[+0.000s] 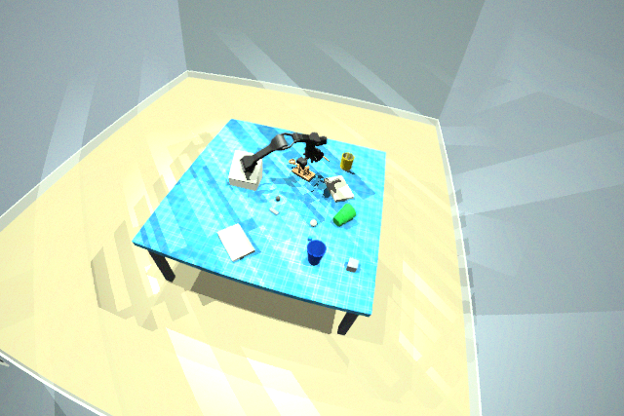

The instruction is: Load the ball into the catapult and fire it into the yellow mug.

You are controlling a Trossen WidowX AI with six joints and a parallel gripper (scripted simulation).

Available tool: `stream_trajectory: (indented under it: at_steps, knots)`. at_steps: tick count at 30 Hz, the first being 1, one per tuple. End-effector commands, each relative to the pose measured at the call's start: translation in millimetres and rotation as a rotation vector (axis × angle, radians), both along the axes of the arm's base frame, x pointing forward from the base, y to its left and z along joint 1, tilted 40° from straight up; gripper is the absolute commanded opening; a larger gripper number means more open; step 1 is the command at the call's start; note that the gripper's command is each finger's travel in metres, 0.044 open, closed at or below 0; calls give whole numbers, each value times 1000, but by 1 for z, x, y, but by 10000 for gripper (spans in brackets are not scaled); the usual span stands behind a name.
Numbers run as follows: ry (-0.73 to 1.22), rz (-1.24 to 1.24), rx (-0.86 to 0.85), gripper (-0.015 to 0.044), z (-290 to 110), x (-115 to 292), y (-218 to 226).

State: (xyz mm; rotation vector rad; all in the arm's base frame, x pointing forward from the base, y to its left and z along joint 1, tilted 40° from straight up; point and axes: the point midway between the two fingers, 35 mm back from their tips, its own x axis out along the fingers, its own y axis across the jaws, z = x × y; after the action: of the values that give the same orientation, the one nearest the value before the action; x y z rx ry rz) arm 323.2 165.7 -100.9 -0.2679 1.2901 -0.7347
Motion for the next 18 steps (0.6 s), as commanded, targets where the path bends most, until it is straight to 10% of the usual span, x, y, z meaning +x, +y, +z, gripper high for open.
stream_trajectory:
  at_steps: [1,18]
  knots:
    - [-5,11,1,440,-3,1,-1]
    - [-5,11,1,440,-25,4,-18]
